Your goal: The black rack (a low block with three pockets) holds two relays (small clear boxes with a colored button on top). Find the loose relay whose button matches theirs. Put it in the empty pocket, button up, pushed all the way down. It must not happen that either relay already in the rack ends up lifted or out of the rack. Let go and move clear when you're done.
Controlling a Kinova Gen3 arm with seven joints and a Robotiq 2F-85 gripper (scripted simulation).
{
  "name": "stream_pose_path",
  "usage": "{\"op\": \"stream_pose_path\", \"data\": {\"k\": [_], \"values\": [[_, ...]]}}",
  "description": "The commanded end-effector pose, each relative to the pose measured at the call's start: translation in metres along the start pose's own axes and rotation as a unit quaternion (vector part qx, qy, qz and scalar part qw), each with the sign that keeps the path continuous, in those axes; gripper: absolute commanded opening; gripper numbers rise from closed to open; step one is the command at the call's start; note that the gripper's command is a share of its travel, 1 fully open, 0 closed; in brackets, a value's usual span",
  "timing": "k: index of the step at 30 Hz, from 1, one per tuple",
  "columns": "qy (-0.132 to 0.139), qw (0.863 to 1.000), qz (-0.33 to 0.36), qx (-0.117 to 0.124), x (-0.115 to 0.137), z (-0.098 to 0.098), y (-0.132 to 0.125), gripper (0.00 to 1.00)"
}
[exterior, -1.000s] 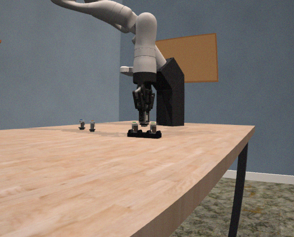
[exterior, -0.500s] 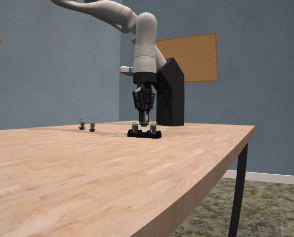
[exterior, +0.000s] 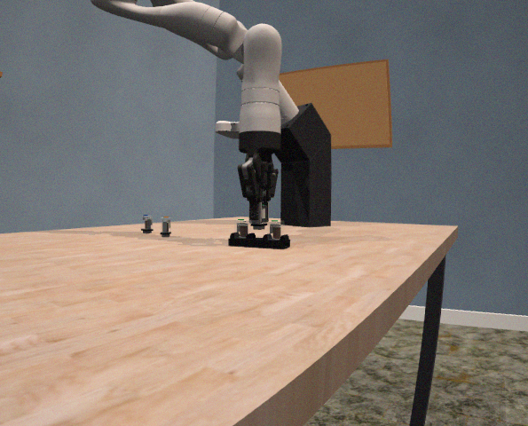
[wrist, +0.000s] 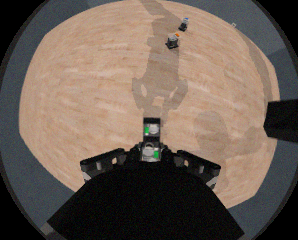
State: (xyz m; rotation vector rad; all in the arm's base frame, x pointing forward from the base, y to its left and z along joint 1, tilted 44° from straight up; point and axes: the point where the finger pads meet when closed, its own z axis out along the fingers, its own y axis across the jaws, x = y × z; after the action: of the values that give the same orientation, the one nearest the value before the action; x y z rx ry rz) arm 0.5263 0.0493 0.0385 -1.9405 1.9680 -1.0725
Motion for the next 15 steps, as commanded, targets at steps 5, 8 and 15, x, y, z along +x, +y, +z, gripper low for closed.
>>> {"op": "stream_pose_path", "data": {"k": [5, 8, 15], "values": [[0.0, 1.0, 0.0, 0.0, -0.0003, 0.0034, -0.0001, 0.0], [0.0, 1.0, 0.0, 0.0, -0.0003, 0.0053, -0.0001, 0.0], [0.0, 1.0, 0.0, 0.0, -0.0003, 0.0081, -0.0001, 0.0]]}}
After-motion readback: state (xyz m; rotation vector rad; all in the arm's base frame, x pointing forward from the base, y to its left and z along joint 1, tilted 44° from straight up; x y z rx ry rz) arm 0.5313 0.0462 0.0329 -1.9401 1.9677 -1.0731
